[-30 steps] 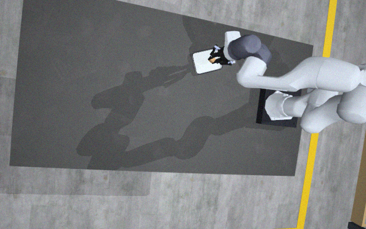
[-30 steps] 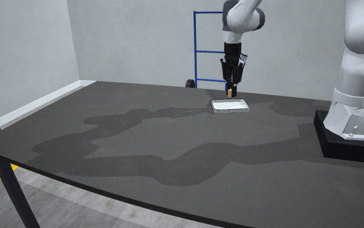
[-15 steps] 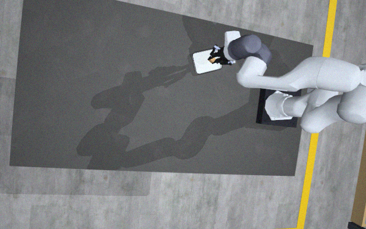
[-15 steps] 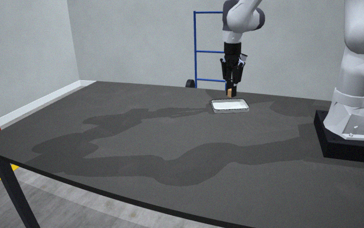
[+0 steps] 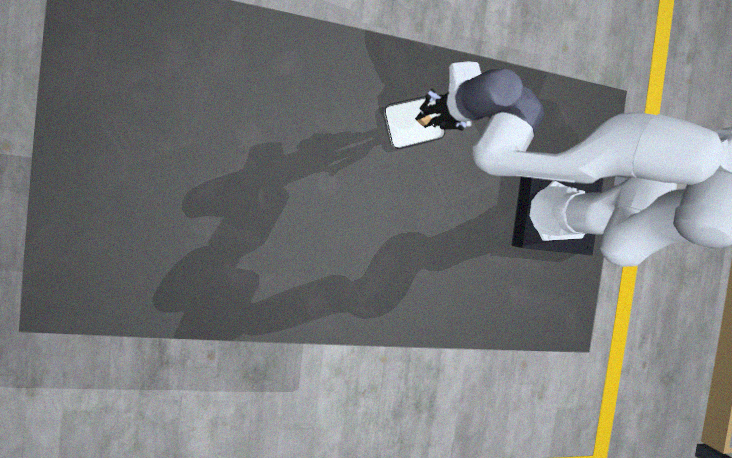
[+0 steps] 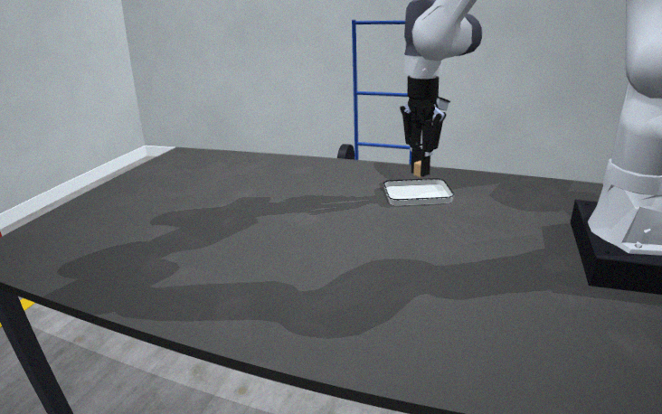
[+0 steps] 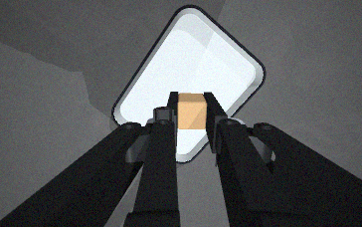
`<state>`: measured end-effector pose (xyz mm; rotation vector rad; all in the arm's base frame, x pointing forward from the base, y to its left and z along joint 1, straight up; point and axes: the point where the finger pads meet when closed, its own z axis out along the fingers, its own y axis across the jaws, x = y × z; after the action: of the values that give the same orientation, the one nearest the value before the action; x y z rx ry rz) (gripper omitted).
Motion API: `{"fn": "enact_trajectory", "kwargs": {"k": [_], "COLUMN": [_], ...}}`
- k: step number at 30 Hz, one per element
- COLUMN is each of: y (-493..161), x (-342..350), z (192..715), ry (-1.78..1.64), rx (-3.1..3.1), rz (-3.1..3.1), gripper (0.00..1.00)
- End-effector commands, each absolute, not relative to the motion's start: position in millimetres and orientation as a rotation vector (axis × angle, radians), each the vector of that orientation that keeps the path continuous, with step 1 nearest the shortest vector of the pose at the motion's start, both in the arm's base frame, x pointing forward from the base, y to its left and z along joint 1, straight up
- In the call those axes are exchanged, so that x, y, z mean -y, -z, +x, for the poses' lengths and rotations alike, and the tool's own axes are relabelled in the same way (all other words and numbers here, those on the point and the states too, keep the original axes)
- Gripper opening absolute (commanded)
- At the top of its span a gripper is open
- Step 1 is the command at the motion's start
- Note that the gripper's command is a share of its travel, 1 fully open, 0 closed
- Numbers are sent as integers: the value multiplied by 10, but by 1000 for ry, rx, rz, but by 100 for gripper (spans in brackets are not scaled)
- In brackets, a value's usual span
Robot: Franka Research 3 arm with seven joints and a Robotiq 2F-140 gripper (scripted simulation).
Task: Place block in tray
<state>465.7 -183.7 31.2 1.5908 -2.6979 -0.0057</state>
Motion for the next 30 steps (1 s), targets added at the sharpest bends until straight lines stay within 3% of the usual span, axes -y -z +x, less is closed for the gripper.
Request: {"fn": "enact_trajectory", "kwargs": {"k": [1, 30], "y": [-308, 186], "x": [1843, 1843], "z": [4673, 4692], "ry": [3, 4], "rx": [2700, 2700], "rz": [1596, 1596], "gripper": [10, 10]}}
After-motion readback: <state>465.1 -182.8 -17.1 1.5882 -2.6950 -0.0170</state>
